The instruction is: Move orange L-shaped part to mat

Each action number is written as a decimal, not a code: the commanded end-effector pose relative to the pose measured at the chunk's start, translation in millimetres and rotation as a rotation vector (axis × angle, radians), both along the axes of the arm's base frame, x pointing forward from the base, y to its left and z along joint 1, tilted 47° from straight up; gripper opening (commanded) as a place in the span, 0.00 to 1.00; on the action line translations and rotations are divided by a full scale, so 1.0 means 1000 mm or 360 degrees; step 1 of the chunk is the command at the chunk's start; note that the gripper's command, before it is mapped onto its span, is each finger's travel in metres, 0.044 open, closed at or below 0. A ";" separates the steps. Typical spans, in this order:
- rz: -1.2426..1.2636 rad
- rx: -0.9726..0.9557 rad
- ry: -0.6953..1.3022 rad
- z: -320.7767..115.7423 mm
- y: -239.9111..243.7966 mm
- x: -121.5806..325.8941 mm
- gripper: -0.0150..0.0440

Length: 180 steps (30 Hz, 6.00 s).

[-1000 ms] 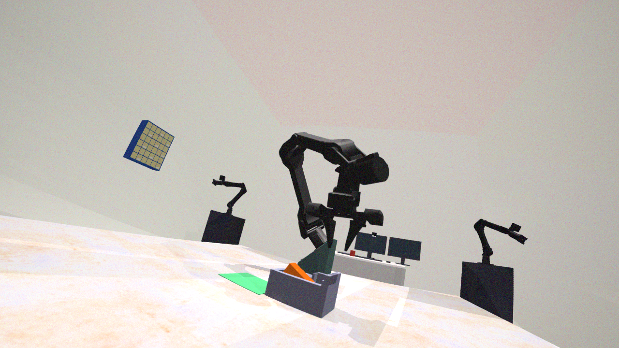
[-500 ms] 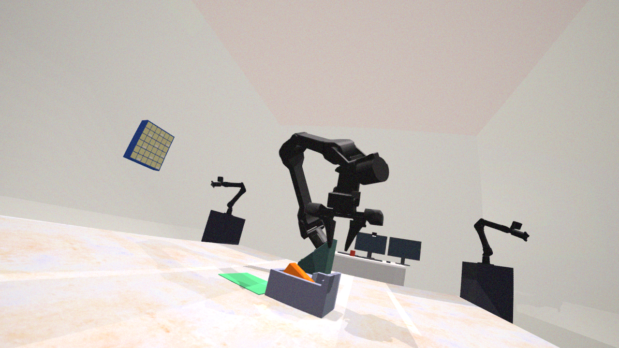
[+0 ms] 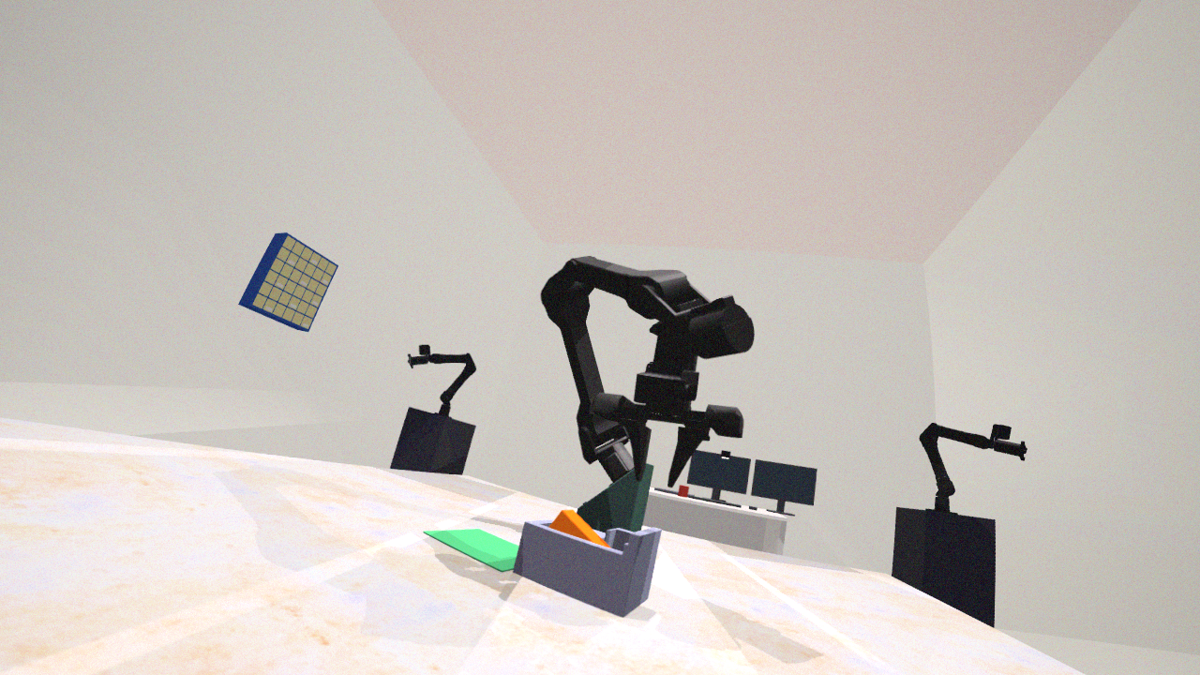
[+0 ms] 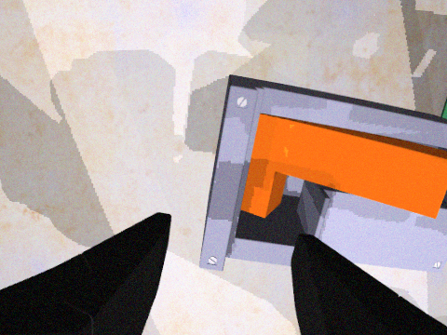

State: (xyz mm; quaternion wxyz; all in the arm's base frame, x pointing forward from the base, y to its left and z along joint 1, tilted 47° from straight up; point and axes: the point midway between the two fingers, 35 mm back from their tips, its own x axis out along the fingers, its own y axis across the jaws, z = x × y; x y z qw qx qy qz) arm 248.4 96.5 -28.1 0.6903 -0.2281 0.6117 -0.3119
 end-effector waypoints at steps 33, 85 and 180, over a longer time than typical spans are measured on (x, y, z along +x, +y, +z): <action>-0.0022 -0.0022 0.0023 -0.071 -0.077 0.001 0.56; 0.0003 -0.0001 0.0004 0.000 0.000 0.000 0.56; 0.1723 -0.0139 0.1812 0.003 -0.115 -0.001 0.73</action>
